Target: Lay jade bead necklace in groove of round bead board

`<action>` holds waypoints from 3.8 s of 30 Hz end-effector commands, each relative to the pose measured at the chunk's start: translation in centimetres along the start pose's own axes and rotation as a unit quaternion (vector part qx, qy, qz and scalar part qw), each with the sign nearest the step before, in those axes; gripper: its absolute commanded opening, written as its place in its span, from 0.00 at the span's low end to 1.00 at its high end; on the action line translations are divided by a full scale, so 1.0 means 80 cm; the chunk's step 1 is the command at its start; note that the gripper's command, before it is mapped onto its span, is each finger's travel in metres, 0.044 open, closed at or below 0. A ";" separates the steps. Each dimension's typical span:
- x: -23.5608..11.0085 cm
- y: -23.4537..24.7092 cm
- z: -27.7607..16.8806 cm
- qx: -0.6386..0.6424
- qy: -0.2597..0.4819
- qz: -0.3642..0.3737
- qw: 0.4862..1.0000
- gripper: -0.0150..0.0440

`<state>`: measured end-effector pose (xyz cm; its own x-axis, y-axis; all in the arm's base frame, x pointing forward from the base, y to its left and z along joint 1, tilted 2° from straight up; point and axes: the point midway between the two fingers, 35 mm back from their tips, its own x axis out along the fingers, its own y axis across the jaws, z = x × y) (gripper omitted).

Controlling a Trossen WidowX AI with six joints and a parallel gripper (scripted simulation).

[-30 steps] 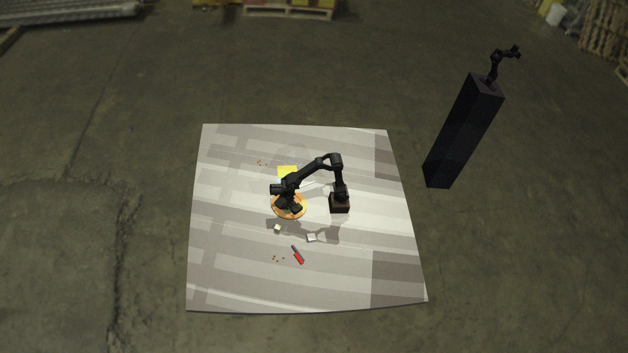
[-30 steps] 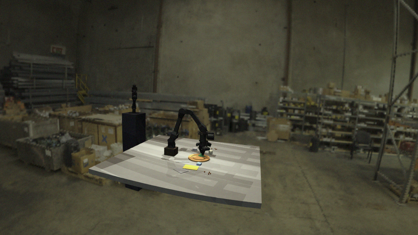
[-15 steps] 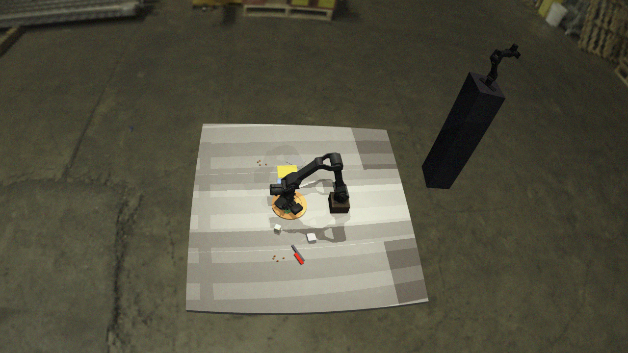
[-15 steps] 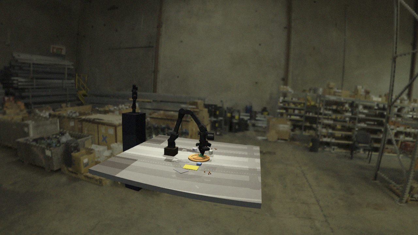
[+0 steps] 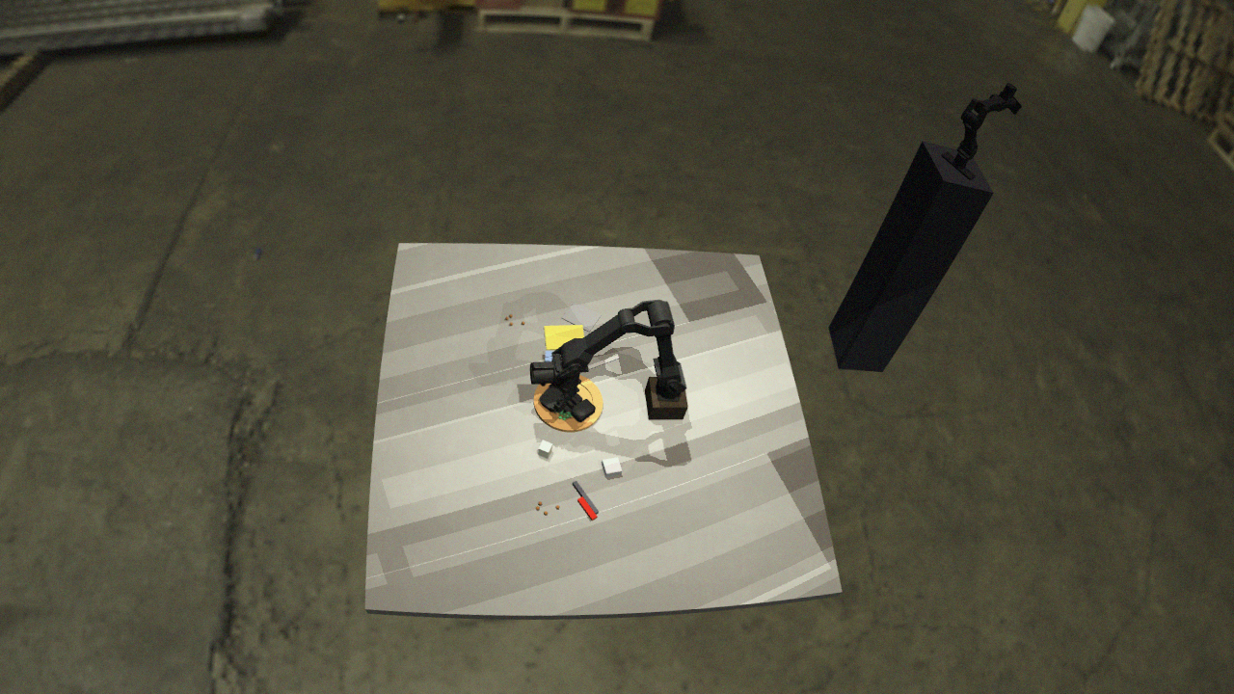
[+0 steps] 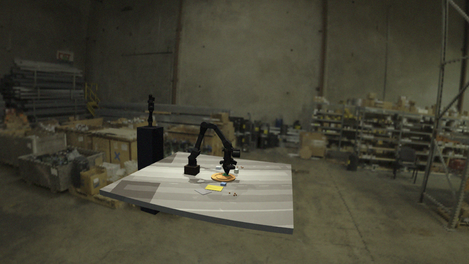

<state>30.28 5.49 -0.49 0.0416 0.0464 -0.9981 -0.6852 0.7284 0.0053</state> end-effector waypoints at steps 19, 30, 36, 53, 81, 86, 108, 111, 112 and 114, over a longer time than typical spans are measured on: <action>0.004 0.003 -0.004 -0.001 0.005 0.004 1.000 0.25; 0.004 0.003 -0.004 -0.001 0.005 0.004 1.000 0.25; 0.004 0.003 -0.004 -0.001 0.005 0.004 1.000 0.25; 0.004 0.003 -0.004 -0.001 0.005 0.004 1.000 0.25; -0.013 0.000 -0.003 0.000 0.005 0.003 1.000 1.00; -0.016 0.000 -0.003 -0.001 0.005 0.004 1.000 1.00; -0.016 0.000 -0.003 -0.001 0.005 0.004 1.000 1.00; -0.016 0.000 -0.003 -0.001 0.005 0.004 1.000 1.00; -0.016 0.000 -0.003 -0.001 0.005 0.004 1.000 1.00; -0.016 0.000 -0.003 -0.001 0.005 0.004 1.000 1.00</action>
<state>30.09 5.26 0.69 0.0299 0.0413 -0.9987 -0.6842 0.7292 0.0097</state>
